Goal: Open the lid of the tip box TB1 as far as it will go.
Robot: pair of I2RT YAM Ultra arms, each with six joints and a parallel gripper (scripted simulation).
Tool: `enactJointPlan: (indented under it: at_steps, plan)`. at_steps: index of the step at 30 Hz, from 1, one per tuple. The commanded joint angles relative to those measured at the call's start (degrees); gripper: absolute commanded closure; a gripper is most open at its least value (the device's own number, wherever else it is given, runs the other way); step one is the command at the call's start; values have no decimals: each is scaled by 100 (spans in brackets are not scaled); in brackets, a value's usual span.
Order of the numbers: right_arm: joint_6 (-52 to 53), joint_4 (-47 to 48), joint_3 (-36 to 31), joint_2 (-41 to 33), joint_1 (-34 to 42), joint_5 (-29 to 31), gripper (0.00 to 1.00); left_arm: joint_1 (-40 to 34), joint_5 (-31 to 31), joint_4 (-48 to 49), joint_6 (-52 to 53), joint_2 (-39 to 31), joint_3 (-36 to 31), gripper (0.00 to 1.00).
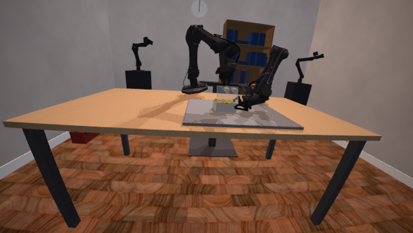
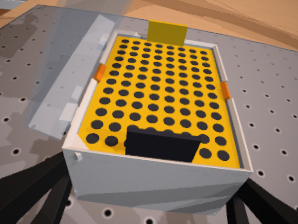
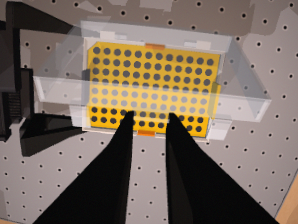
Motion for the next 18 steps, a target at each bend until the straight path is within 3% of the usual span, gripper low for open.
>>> enactJointPlan:
  at_steps: [1,18]
  plan:
    - [179,-664,415,89,11,-150,88,13,51,-28,-10,40,66,16]
    - [209,-629,389,3,33,-51,88,13,51,-28,-10,40,66,16]
